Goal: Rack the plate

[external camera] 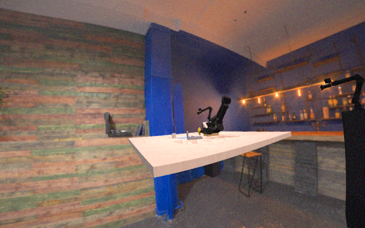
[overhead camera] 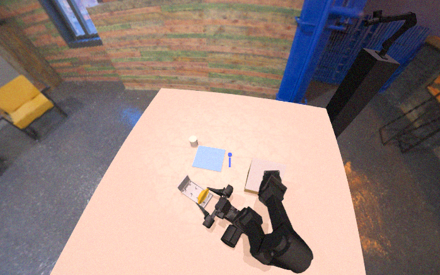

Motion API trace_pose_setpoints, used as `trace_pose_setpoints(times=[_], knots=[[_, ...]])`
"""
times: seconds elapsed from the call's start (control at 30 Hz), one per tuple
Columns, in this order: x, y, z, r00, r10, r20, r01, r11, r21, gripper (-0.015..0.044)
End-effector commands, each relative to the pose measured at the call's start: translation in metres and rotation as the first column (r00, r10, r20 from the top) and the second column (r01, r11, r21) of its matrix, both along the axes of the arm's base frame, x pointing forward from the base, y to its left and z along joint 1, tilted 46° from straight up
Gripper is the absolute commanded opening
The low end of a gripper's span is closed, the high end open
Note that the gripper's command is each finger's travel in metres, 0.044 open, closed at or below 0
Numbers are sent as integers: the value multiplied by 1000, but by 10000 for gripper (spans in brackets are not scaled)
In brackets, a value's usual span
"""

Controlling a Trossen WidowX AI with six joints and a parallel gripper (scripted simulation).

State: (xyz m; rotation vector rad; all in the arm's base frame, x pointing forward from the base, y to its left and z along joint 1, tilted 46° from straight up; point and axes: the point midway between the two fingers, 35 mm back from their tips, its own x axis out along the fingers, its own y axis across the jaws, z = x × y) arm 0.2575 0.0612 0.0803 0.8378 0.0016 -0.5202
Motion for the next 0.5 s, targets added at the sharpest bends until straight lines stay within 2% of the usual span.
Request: trace_pose_setpoints(times=[0.0,0.47], knots=[[2,-2,-2,1000,0,-4,0,1000,-6,0],[13,5,-17,1000,0,4,0,1000,5,0]])
